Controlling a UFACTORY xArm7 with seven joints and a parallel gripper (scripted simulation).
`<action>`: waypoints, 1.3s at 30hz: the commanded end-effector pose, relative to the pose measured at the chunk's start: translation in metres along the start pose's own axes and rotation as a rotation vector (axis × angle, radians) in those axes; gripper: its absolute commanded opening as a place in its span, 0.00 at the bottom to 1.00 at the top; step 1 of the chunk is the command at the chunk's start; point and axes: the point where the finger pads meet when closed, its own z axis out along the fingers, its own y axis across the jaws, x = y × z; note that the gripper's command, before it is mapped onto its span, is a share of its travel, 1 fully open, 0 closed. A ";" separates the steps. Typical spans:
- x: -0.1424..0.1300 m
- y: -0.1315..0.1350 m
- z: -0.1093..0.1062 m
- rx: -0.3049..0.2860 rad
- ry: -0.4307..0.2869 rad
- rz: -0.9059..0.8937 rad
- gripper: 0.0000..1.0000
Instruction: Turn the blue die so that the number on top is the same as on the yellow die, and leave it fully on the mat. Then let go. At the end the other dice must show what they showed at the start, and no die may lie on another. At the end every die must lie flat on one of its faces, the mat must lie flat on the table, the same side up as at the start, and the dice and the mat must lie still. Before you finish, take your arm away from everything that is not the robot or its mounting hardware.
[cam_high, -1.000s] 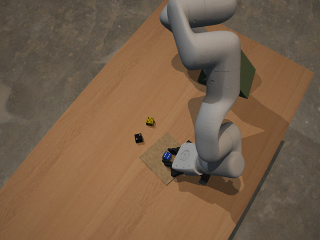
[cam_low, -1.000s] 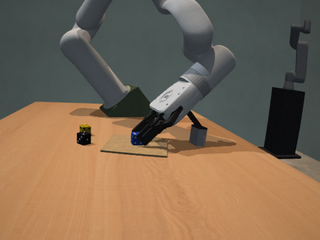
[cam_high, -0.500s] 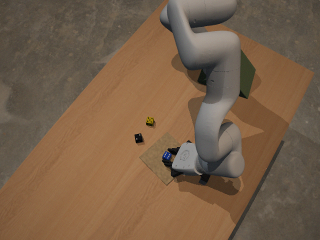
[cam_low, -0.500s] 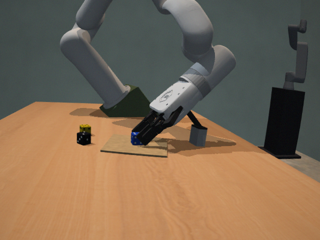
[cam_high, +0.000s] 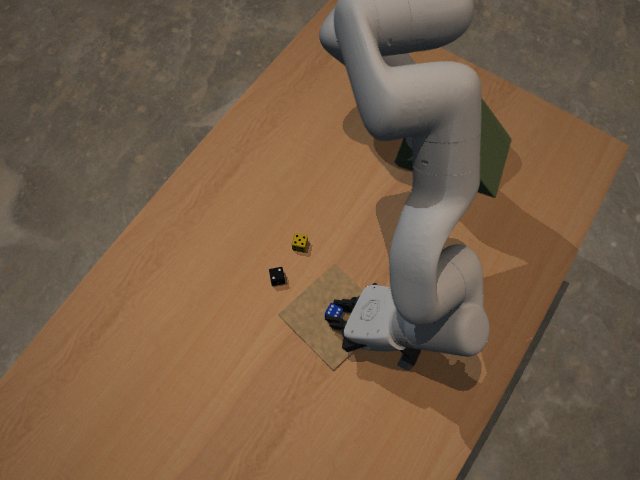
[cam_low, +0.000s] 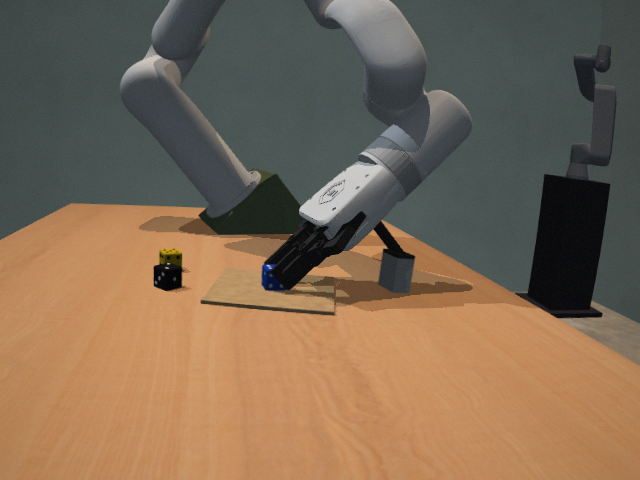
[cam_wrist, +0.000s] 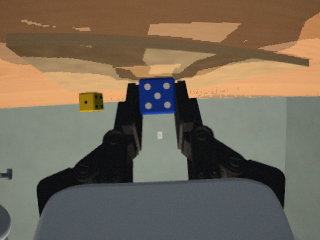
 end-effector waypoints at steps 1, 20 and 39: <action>0.000 0.001 -0.002 -0.002 0.003 0.002 0.21; 0.000 0.001 -0.002 -0.002 0.003 0.002 0.21; -0.020 0.001 -0.021 -0.002 0.003 0.002 0.21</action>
